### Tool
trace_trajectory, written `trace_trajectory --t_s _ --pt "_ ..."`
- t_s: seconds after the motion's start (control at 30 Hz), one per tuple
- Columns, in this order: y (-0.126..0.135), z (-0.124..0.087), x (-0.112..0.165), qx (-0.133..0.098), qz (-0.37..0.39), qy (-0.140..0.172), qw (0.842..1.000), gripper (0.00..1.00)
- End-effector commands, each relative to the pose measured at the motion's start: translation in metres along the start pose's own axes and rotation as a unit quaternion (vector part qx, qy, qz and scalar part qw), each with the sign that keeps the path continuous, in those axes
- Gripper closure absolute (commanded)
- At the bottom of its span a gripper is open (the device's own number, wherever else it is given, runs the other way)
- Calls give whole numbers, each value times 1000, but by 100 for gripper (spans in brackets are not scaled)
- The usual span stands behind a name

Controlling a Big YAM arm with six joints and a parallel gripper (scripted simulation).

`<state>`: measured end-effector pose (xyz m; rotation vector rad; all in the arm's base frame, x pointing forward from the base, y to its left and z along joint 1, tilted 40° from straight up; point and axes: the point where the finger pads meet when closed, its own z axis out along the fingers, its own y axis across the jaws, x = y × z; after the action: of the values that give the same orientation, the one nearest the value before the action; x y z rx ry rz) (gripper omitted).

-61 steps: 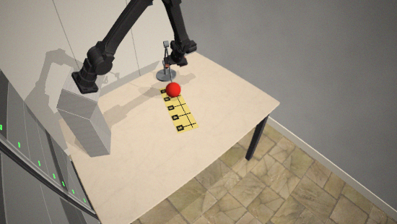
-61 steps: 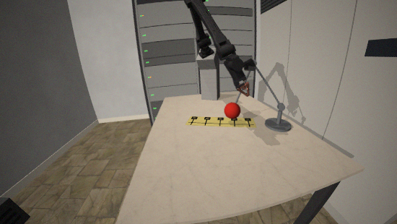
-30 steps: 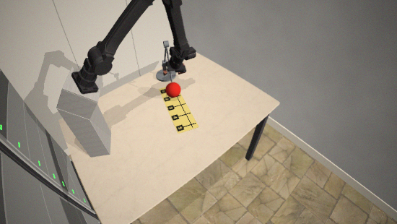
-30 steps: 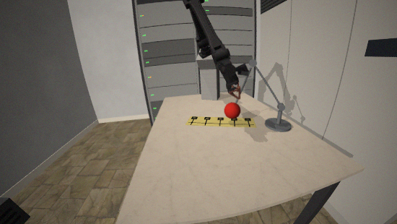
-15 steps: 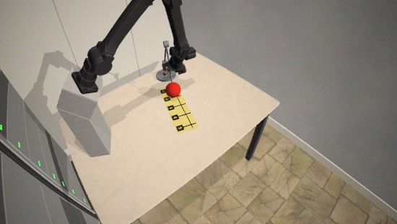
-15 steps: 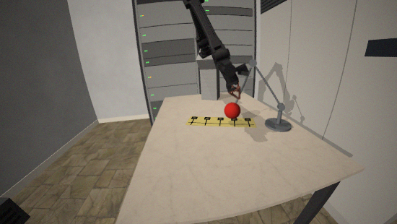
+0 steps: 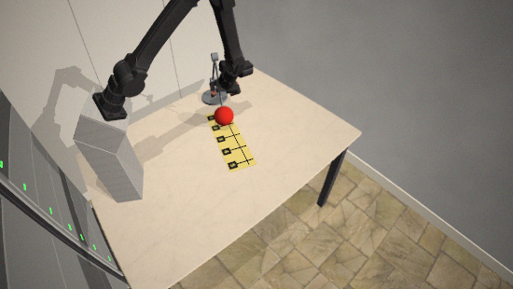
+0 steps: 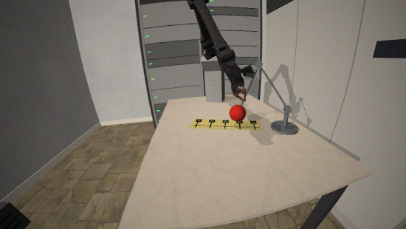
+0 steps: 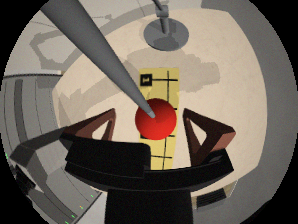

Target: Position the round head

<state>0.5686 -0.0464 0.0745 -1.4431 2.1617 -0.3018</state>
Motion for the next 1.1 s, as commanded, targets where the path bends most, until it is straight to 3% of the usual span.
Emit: trace_trajectory --t_s 0.0,0.37,0.87,1.07 --pt "-2 -3 -3 3 -2 -2 1000 0" --pt "-2 -3 -3 3 -2 -2 1000 0" --pt "12 -65 10 3 -2 -2 1000 0" --pt "17 -77 14 1 1 0 1000 0"
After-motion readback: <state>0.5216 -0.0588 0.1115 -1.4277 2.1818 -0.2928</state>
